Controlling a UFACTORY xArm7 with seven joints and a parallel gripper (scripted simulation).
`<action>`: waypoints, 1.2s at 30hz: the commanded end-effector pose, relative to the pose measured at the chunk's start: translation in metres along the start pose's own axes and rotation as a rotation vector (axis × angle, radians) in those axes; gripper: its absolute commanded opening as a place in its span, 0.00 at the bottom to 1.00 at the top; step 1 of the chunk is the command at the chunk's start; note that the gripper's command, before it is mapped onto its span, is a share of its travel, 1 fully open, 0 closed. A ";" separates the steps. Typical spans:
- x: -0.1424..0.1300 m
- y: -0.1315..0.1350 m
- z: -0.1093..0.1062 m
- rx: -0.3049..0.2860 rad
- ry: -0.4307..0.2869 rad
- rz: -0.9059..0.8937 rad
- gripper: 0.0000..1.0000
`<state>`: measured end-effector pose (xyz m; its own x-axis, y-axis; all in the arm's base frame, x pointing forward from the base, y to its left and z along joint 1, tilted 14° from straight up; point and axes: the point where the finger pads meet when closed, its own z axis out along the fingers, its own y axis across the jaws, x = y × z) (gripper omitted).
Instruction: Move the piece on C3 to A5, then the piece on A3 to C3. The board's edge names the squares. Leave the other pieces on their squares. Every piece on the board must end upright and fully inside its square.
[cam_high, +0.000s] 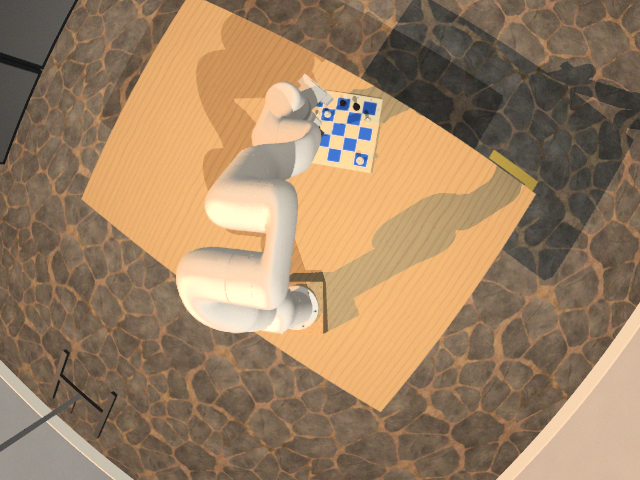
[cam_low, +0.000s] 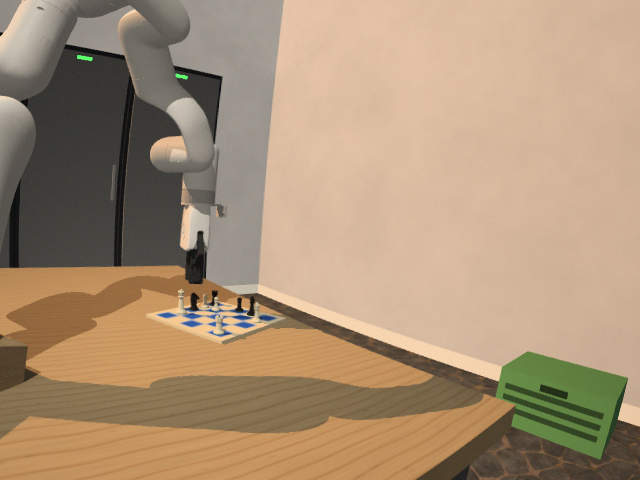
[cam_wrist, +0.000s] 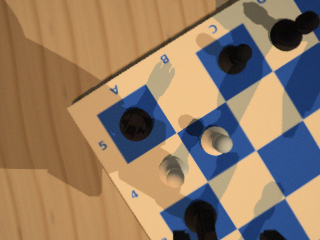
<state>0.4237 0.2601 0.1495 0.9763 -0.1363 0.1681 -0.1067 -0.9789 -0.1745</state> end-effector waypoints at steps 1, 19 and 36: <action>0.002 -0.001 0.002 0.004 0.005 0.000 0.39; 0.001 -0.002 0.017 0.004 0.005 0.000 0.39; 0.001 -0.002 0.018 0.004 0.005 0.000 0.39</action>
<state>0.4276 0.2638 0.1304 0.9760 -0.1366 0.1695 -0.1065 -0.9787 -0.1756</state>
